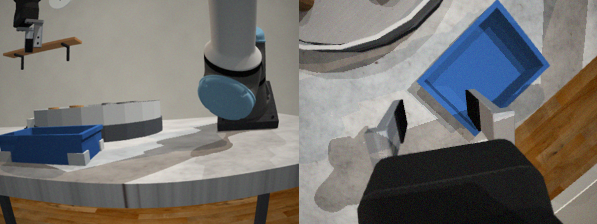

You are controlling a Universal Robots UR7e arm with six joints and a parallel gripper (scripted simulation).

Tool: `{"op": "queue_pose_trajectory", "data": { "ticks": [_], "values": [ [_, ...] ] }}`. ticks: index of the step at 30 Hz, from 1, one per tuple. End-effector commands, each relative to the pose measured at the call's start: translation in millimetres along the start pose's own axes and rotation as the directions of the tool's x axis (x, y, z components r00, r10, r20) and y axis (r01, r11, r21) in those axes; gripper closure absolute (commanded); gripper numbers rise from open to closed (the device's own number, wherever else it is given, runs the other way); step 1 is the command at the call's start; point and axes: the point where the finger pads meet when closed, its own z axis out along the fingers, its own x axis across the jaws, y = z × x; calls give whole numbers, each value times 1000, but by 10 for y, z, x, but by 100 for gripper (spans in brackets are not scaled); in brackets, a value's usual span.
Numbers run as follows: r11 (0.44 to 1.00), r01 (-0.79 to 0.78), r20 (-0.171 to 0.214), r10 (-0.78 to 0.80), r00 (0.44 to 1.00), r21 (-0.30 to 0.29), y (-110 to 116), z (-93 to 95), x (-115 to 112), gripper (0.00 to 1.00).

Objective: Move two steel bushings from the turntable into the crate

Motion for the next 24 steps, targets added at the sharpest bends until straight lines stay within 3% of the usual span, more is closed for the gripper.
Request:
{"op": "queue_pose_trajectory", "data": {
  "ticks": [1, 2, 7, 19, 24],
  "values": [
    [1000, 0, 1, 0, 1000, 0, 1, -4, -2, 0],
    [1000, 0, 1, 0, 1000, 0, 1, -4, -2, 0],
    [1000, 0, 1, 0, 1000, 0, -353, -376, -59, 0],
    [1000, 0, 1, 0, 1000, 0, -353, -376, -59, 0],
    [1000, 0, 2, 0, 1000, 0, -693, -736, -113, 0]
  ]
}}
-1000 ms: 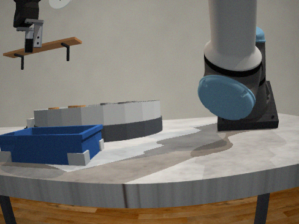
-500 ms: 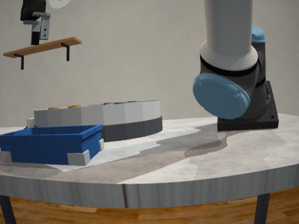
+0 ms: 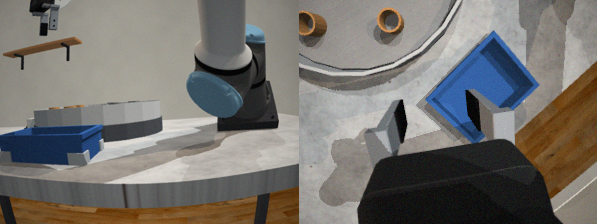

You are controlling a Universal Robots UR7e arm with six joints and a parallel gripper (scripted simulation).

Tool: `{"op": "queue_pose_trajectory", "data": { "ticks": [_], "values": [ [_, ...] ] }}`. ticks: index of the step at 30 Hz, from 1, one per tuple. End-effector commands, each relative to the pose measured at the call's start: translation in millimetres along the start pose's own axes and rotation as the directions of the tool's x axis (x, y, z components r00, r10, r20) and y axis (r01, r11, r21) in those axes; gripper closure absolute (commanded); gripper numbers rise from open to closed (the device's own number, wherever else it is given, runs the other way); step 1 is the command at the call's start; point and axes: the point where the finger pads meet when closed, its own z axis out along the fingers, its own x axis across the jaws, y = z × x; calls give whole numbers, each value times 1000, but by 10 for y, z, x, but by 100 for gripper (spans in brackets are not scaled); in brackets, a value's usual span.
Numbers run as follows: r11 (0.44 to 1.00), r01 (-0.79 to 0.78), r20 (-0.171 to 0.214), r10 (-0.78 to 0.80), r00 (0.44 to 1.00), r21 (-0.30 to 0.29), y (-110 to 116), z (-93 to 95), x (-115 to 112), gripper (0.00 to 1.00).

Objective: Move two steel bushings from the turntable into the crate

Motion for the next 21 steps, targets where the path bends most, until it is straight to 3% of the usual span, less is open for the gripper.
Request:
{"op": "queue_pose_trajectory", "data": {
  "ticks": [1, 12, 17, 21],
  "values": [
    [1000, 1, 0, -1, 1000, -1, -244, -260, -41, 0],
    [1000, 1, 0, -1, 1000, -1, -244, -260, -41, 0],
    [1000, 0, 0, 0, 1000, 0, -585, -619, -96, 0],
    [1000, 0, 0, 0, 1000, 0, -585, -619, -96, 0]
  ]
}}
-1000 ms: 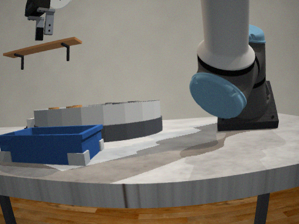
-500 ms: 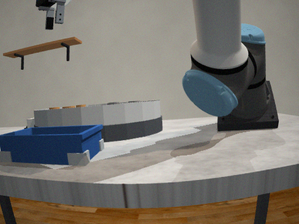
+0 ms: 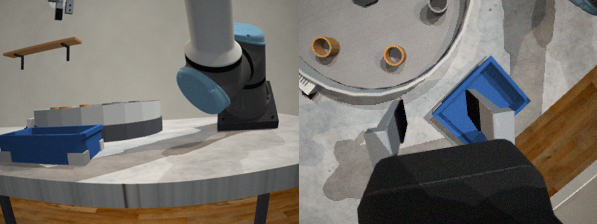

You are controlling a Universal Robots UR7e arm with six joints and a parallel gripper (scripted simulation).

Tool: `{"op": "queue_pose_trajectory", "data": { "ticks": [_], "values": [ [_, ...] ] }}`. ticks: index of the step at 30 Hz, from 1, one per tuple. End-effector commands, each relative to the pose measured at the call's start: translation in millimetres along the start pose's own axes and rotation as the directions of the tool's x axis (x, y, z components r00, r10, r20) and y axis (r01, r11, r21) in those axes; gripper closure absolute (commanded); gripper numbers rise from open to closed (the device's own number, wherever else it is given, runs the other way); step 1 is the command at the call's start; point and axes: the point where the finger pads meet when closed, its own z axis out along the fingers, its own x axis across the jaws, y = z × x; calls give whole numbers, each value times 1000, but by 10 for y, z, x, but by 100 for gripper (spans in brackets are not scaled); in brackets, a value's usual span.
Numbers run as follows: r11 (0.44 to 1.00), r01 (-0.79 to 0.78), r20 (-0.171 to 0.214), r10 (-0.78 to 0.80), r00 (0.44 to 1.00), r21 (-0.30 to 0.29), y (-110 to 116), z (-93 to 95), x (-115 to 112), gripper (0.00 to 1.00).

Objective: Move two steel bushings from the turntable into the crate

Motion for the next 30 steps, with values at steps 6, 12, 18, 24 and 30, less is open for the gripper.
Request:
{"op": "queue_pose_trajectory", "data": {
  "ticks": [6, 12, 18, 24, 30],
  "values": [
    [1000, 1, -1, -1, 1000, -1, -97, -104, -17, 0],
    [1000, 1, -1, -1, 1000, -1, -368, -389, -61, 0],
    [1000, 1, -1, -1, 1000, -1, -438, -464, -73, 0],
    [1000, 1, -1, -1, 1000, -1, -438, -464, -73, 0],
    [994, 112, -37, -112, 993, -19, -477, -501, -81, 0]
  ]
}}
